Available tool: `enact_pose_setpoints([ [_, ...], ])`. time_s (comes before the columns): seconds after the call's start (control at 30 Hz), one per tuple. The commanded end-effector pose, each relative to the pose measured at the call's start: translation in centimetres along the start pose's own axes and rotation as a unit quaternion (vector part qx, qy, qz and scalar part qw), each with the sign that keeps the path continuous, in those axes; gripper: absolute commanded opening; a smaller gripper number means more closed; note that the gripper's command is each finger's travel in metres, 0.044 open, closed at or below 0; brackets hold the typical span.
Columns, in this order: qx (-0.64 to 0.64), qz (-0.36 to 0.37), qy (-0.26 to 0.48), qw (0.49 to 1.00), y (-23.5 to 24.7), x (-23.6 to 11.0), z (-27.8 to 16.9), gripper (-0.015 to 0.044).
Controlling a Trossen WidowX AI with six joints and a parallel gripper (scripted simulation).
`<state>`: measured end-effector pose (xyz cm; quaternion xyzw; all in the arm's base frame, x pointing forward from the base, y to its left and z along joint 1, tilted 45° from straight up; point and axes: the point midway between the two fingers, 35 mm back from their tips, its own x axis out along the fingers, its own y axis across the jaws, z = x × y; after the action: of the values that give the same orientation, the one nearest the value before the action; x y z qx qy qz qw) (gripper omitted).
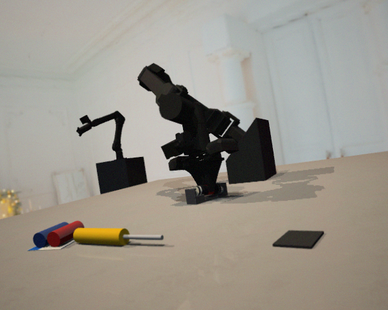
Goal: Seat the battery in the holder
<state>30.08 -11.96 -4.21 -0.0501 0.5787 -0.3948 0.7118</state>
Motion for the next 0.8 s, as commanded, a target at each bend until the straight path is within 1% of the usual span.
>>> enact_pose_setpoints([
  [0.0,-0.002,-0.003,0.030,1.000,-0.30,0.51,-0.68,0.0072],
  [0.33,0.001,0.003,0.061,0.998,-0.55,0.47,-0.54,0.0072],
  [0.77,0.002,0.009,0.066,0.998,-0.59,0.48,-0.45,0.0072],
])
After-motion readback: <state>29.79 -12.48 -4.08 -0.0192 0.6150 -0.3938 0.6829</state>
